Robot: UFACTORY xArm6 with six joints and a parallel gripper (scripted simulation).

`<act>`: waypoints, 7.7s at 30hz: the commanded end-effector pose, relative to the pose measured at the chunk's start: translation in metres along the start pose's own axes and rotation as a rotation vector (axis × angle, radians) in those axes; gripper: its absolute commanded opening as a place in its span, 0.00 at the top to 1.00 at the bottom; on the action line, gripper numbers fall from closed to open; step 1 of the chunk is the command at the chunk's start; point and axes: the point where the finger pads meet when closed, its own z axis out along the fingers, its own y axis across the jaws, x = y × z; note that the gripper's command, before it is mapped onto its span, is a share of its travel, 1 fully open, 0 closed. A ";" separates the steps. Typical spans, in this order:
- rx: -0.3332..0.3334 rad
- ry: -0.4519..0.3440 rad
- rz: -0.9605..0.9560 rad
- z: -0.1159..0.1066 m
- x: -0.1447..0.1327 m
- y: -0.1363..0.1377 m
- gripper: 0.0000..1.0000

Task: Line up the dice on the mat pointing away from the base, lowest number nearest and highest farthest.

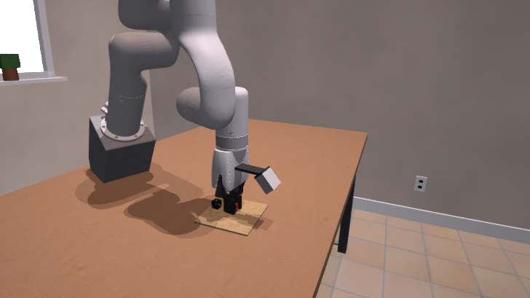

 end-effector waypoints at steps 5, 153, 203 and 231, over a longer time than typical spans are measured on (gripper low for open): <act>-0.002 0.009 0.000 0.000 0.001 0.000 0.85; -0.002 0.009 0.000 0.003 0.001 0.001 0.64; -0.002 0.009 0.000 -0.086 0.000 0.000 0.00; -0.008 -0.001 -0.407 -0.081 -0.015 -0.017 0.00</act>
